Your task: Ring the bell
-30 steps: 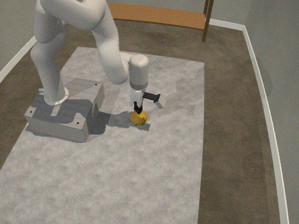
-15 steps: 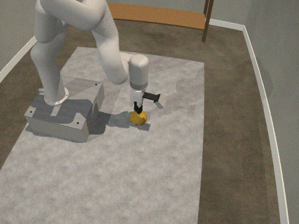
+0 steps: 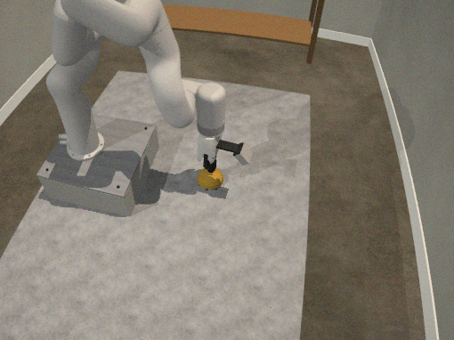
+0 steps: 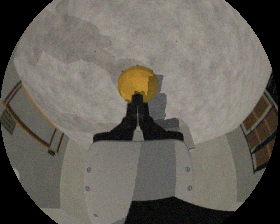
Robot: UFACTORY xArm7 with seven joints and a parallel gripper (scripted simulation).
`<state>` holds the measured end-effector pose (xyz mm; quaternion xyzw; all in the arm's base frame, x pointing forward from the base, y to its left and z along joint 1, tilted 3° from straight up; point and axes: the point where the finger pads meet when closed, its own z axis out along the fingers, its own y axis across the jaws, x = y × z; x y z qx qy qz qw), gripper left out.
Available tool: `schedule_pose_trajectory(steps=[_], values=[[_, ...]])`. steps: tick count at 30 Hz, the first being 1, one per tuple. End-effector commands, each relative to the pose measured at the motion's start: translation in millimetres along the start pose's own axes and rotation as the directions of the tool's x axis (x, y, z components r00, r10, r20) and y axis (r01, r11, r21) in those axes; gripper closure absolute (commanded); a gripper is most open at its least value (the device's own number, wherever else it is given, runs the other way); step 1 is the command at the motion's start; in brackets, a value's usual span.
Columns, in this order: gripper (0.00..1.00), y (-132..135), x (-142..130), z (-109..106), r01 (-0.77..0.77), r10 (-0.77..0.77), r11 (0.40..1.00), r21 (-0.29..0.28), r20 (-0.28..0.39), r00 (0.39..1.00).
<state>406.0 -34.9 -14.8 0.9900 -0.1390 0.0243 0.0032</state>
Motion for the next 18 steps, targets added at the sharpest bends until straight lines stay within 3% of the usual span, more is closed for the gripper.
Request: schedule_pose_trajectory(steps=[1, 18], values=[[1.00, 0, 0, 0, 0.000, 0.000, 1.000, 0.000, 0.000, 1.000], [1.00, 0, 0, -29, 0.000, 0.000, 1.000, 0.000, 0.000, 1.000]])
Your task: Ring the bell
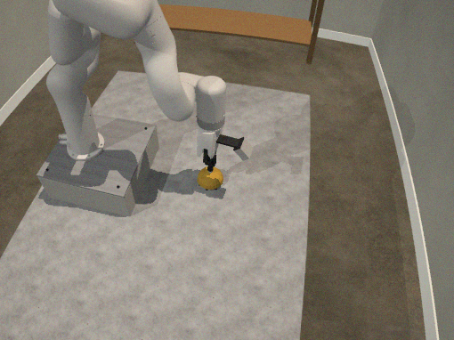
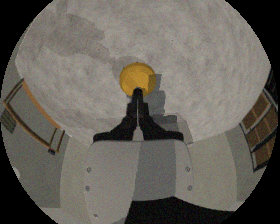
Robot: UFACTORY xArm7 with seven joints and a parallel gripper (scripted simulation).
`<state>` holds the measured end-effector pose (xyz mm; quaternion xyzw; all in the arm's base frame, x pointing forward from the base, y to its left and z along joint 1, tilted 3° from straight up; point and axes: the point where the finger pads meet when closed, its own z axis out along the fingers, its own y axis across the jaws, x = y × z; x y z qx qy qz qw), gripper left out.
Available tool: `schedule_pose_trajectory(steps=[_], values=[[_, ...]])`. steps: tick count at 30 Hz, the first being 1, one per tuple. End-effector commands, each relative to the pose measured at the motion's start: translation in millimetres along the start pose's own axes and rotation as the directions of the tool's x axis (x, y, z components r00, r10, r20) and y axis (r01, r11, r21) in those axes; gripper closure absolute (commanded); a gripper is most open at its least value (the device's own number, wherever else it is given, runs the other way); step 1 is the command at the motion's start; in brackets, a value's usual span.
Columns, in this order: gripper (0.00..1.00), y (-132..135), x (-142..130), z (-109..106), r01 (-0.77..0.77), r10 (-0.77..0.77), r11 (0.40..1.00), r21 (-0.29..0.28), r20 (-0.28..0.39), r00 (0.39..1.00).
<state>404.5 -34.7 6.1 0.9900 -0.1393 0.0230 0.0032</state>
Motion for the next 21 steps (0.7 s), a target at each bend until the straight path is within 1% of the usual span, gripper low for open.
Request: schedule_pose_trajectory(steps=[1, 12, 21], values=[[1.00, 0, 1, -11, 0.000, 0.000, 1.000, 0.001, -0.002, 1.000], [1.00, 0, 1, -39, 0.000, 0.000, 1.000, 0.001, -0.002, 1.000], [1.00, 0, 1, -47, 0.000, 0.000, 1.000, 0.001, -0.002, 1.000]])
